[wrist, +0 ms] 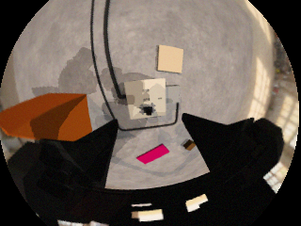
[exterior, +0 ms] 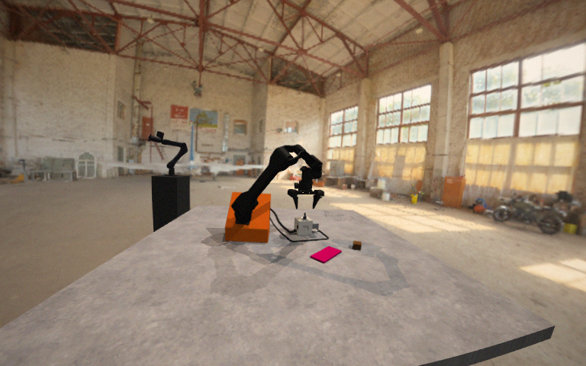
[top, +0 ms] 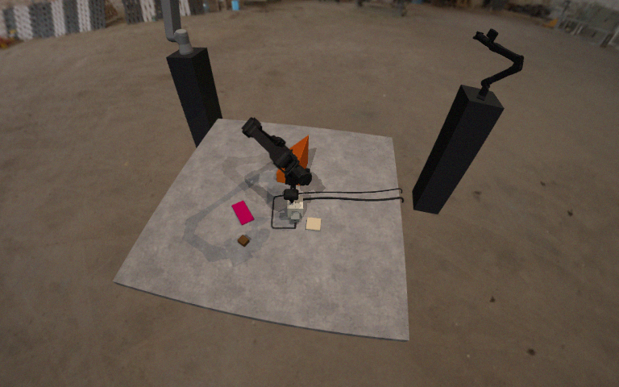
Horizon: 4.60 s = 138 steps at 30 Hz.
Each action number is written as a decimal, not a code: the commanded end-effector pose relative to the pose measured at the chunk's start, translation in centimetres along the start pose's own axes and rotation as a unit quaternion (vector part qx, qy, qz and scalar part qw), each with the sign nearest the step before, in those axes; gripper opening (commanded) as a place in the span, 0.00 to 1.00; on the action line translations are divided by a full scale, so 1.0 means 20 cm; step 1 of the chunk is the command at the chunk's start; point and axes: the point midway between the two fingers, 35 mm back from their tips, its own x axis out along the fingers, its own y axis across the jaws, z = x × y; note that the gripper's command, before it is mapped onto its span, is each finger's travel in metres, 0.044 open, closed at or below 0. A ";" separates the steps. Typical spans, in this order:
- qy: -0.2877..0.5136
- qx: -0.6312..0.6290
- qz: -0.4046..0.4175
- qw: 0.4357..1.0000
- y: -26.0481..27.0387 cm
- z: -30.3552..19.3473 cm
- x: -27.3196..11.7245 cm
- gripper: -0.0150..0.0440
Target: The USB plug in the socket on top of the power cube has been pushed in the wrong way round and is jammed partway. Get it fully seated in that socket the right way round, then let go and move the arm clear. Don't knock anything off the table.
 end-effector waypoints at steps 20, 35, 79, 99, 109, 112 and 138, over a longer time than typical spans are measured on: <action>0.004 -0.001 0.001 1.000 0.00 -0.01 0.13 1.00; 0.001 0.001 0.001 1.000 0.00 -0.01 0.13 0.87; 0.001 0.001 0.001 1.000 0.00 0.00 0.09 0.25; 0.001 0.001 0.001 1.000 0.00 0.00 0.03 0.25; 0.001 0.001 0.001 1.000 0.00 0.00 -0.01 0.25; 0.001 0.001 0.001 1.000 0.00 0.00 -0.02 0.25; 0.004 0.276 -0.001 0.961 0.00 0.00 0.00 0.25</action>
